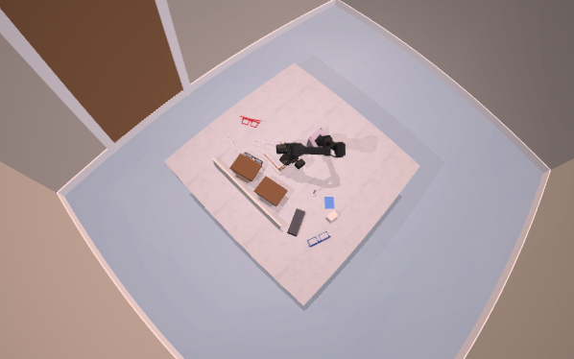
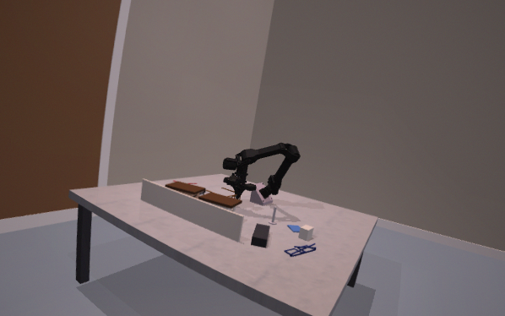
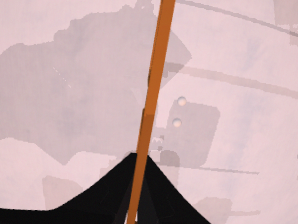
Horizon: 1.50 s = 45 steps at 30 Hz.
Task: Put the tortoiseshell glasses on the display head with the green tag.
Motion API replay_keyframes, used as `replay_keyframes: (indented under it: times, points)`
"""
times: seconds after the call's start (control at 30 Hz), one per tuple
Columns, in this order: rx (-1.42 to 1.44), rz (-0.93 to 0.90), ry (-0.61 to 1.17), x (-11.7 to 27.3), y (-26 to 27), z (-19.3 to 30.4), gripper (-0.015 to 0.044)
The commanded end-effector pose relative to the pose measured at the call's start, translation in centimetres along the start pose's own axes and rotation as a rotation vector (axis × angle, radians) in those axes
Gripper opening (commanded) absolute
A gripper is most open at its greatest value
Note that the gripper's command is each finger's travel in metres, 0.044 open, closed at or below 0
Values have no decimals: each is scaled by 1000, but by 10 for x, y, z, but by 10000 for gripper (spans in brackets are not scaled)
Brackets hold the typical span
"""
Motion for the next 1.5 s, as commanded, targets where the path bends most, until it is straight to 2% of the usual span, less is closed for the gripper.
replay_keyframes:
  times: [0.0, 1.2, 1.33, 1.47]
  points:
    - [-6, -4, -2, -5, 0, 0, 0]
    - [-5, -9, -1, -33, 3, 4, 0]
    - [1, -5, 0, -30, 3, 3, 105]
    - [1, -5, 0, -30, 3, 3, 107]
Point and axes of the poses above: the point midway between the two fingers, 35 mm back from their tips, its own x axis back along the fingers, its own y axis across the jaws, z = x × y, the point moved 2 cm from there along x, back along the fingers, and after that the axes turned 6 degrees about x, right-handed, at the moved point
